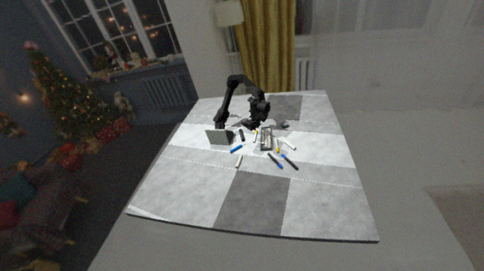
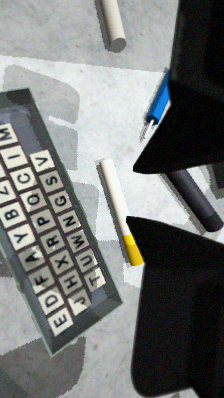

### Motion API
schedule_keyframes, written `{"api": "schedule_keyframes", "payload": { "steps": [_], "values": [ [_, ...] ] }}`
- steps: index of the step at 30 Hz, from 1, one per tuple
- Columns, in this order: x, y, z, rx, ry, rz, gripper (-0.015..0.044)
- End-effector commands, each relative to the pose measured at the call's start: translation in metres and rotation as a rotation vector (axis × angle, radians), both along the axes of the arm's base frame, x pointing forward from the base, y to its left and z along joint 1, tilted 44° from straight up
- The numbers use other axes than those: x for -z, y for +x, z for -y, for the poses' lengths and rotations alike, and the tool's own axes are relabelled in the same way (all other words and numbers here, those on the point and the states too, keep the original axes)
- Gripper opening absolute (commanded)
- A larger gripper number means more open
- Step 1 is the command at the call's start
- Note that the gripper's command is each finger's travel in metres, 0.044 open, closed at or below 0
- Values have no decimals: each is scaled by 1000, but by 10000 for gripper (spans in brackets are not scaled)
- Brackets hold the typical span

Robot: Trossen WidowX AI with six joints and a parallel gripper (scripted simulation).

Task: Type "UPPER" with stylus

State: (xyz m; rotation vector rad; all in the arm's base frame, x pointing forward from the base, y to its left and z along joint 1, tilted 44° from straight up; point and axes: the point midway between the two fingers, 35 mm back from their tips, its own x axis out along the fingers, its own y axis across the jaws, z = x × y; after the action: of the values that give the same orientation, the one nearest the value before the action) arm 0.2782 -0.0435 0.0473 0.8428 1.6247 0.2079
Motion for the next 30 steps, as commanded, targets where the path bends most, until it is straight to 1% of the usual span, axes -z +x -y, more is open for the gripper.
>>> {"api": "schedule_keyframes", "payload": {
  "steps": [1, 6, 19, 30],
  "values": [
    [36, -36, 17, 507, -145, -476, 150],
    [58, -65, 28, 898, -284, -771, 150],
    [81, -102, 41, 1500, -485, -1100, 150],
    [82, -101, 41, 1514, -489, -1106, 150]
  ]
}}
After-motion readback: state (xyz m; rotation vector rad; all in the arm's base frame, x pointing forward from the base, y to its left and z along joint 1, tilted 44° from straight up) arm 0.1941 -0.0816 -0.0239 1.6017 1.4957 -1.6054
